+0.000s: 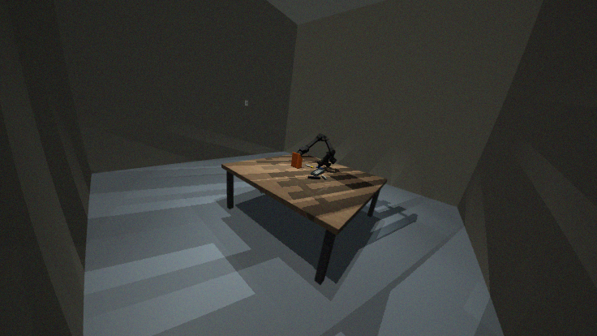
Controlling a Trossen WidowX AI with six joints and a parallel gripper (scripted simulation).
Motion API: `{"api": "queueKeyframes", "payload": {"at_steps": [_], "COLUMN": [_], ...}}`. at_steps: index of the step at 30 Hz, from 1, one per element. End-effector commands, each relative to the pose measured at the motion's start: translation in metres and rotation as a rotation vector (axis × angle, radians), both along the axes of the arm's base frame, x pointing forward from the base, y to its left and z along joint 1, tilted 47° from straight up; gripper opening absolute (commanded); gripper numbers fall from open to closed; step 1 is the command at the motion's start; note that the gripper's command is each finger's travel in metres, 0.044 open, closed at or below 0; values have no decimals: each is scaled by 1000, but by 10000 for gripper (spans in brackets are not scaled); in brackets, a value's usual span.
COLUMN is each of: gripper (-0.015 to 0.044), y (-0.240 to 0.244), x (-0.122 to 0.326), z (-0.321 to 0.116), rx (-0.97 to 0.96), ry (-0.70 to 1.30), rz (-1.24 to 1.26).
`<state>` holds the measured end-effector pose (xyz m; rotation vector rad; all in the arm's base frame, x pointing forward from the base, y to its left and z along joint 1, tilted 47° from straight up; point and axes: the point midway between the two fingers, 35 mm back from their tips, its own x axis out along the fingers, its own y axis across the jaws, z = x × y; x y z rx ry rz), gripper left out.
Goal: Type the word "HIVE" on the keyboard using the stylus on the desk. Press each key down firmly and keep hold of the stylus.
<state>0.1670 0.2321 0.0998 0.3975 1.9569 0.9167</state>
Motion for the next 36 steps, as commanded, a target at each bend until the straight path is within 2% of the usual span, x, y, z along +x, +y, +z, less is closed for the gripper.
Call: {"api": "queueKeyframes", "payload": {"at_steps": [1,2,6,13,19,28,36], "gripper": [150,150,45,0,0,0,0], "y": [3,3,1,1,-3,-36,-40], "x": [-1,-1,0,0,1,2,8], "z": [-2,-2,-1,-1,3,32,16], "rx": [0,0,0,0,-2,-5,-30], "ry": [8,8,1,1,0,1,-46], "rz": [-4,-4,0,0,0,1,-48]}}
